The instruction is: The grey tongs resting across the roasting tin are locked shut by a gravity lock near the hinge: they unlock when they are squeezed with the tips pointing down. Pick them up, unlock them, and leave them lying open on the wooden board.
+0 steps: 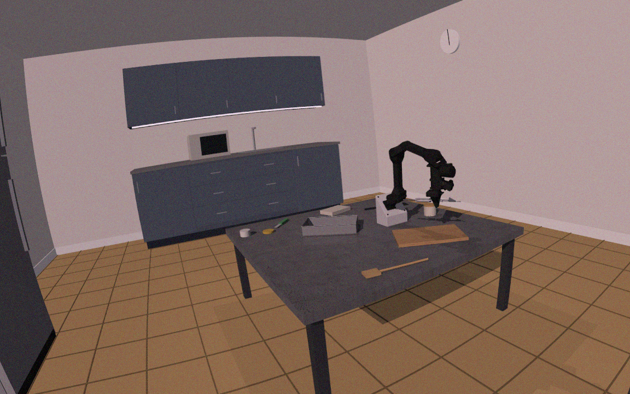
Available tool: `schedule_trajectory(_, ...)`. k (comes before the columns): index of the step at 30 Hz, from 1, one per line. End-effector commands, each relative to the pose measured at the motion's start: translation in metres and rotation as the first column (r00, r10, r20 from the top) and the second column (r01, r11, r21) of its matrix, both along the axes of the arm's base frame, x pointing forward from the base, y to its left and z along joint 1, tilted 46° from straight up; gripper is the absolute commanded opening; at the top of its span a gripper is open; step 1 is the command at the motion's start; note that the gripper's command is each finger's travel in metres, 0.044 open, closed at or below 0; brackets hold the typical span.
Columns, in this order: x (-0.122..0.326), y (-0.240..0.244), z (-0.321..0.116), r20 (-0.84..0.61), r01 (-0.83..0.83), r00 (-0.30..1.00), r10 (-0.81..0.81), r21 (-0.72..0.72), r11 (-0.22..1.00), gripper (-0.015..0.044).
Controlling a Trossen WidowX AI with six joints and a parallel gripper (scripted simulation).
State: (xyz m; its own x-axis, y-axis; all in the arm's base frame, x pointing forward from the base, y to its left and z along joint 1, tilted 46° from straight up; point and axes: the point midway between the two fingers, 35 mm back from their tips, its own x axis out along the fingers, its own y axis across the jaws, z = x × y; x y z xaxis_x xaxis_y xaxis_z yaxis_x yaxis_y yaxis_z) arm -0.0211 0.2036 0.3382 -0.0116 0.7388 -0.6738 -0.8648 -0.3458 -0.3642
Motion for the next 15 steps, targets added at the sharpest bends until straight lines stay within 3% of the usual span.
schedule_trajectory(1,0.001,-0.001,0.004,0.015,-0.001,1.000,0.001,0.005,1.000,-0.0150)
schedule_trajectory(15,-0.001,0.010,-0.003,0.014,-0.001,1.000,0.001,0.005,1.000,-0.0150)
